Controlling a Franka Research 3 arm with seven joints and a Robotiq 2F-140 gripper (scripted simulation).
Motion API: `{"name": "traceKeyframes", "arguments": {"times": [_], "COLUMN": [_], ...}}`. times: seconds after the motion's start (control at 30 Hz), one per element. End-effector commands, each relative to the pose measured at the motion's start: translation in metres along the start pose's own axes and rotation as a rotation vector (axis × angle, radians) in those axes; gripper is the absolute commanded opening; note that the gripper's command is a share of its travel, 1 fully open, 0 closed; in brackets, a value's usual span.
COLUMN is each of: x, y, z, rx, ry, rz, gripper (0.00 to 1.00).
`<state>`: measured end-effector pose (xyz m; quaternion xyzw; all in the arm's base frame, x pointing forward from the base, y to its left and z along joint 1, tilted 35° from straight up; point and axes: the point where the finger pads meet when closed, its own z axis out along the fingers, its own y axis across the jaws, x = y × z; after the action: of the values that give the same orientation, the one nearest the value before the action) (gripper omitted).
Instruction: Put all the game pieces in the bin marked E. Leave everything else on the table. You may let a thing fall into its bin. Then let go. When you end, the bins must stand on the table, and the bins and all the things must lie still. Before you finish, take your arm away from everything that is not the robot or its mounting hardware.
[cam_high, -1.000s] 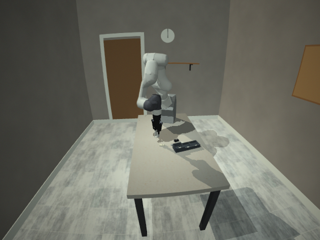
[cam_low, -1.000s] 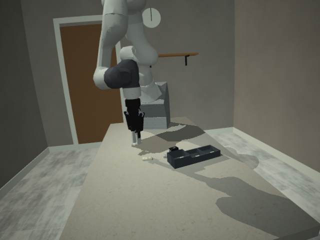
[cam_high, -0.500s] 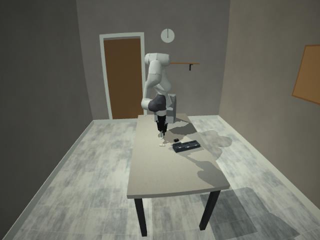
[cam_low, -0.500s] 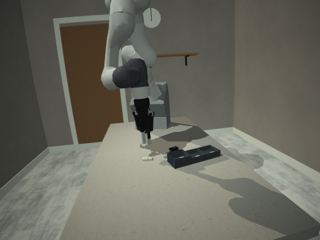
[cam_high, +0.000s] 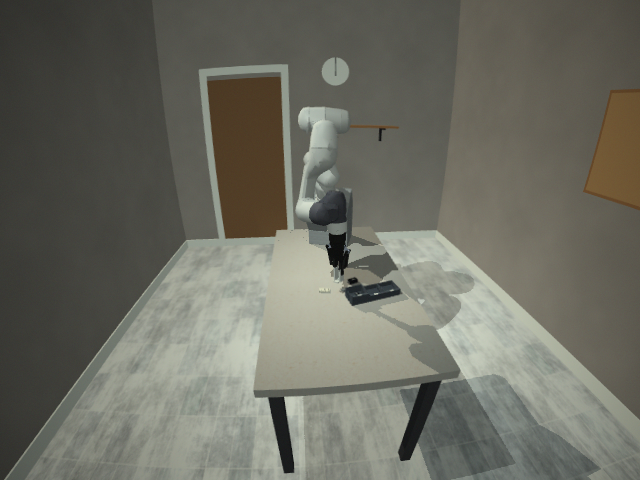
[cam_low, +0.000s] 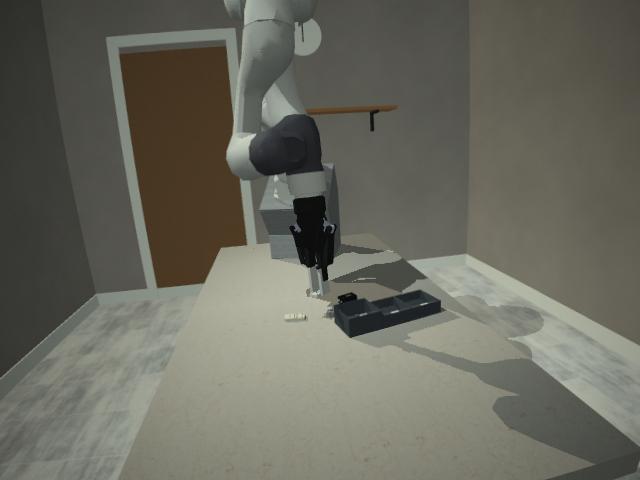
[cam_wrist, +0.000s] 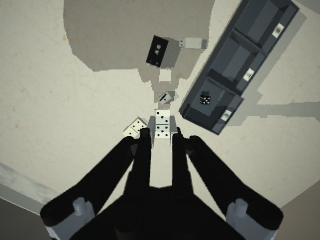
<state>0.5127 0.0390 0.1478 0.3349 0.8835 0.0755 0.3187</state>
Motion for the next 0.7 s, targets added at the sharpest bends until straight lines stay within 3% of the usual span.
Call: {"name": "traceKeyframes", "arguments": {"times": [0.0, 0.4, 0.5, 0.67], "x": [0.001, 0.001, 0.005, 0.012], "y": [0.015, 0.015, 0.032, 0.061], "z": [0.001, 0.001, 0.002, 0.005], "rx": [0.087, 0.087, 0.089, 0.075], "ry": [0.023, 0.023, 0.016, -0.008], "rz": [-0.016, -0.016, 0.134, 0.219], "gripper": [0.13, 0.13, 0.13, 0.13]}}
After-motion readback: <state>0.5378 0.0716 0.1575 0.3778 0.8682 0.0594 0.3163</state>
